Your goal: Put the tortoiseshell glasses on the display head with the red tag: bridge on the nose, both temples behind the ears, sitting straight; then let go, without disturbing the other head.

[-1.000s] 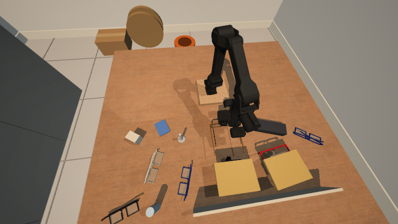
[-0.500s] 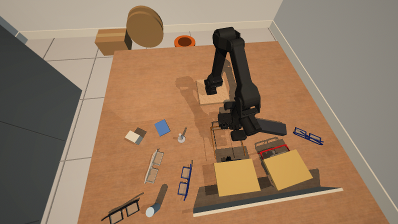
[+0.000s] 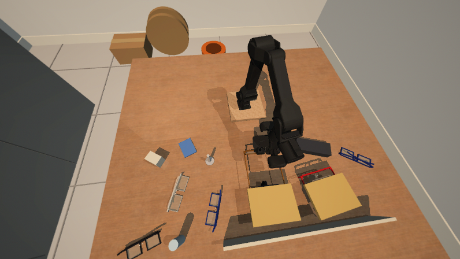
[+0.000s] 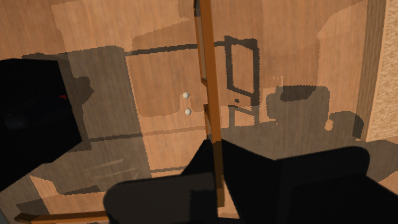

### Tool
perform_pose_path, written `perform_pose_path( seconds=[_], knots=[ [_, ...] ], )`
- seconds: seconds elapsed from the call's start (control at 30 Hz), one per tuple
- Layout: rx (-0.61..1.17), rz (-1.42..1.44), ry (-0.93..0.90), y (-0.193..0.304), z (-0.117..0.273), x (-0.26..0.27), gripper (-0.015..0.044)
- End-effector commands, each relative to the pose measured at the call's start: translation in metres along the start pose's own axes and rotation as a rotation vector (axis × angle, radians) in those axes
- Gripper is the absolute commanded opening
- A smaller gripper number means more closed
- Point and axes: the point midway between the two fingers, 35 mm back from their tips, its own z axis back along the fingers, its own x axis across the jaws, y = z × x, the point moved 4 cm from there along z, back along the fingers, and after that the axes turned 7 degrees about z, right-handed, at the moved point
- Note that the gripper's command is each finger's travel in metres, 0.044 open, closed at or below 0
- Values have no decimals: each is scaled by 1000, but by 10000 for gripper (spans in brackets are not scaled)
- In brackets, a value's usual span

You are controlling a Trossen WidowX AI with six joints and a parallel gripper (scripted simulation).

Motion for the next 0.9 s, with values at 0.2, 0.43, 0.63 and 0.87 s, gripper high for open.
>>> perform_pose_path(
  seconds=[0.2,0.43,0.63,0.87],
  knots=[
    [-3,5,-9,-2,2,14,0],
    [-3,5,-10,-3,2,22,0],
    [-3,5,-10,-4,2,30,0],
    [-3,5,-11,-5,3,38,0]
  ],
)
